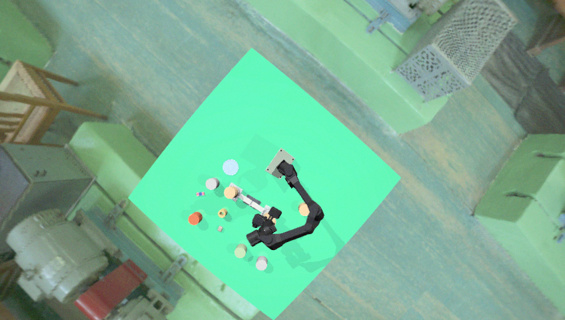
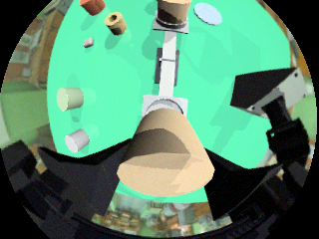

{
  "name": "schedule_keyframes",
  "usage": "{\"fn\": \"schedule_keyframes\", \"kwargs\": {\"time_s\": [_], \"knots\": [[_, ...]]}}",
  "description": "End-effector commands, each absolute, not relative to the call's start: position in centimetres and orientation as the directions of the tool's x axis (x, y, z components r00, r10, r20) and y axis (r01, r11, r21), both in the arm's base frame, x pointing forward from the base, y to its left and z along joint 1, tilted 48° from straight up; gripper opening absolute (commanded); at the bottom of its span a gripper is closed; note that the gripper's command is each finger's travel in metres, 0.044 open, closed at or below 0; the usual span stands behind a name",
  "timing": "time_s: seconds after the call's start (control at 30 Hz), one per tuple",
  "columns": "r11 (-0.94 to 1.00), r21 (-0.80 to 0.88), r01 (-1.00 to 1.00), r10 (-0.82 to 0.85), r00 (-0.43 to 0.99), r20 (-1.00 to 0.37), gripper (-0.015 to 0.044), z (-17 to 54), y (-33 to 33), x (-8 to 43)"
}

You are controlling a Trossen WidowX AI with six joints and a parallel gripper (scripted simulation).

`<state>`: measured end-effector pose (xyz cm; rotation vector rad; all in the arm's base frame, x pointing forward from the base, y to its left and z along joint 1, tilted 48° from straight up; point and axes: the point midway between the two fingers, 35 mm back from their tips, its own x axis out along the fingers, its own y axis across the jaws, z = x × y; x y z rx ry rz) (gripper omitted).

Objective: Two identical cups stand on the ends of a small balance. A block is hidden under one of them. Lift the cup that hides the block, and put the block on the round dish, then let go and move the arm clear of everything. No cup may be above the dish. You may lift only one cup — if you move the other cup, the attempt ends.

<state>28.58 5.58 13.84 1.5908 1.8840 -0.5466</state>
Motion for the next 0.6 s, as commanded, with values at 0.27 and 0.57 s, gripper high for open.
{"fn": "schedule_keyframes", "kwargs": {"time_s": [0.27,0.57], "knots": [[0.190,0.079,0.979,0.728,-0.087,-0.680,0.0000,15.1,4.2,28.7],[0.191,0.079,0.978,0.730,-0.088,-0.678,0.0000,15.8,3.5,28.5]]}}
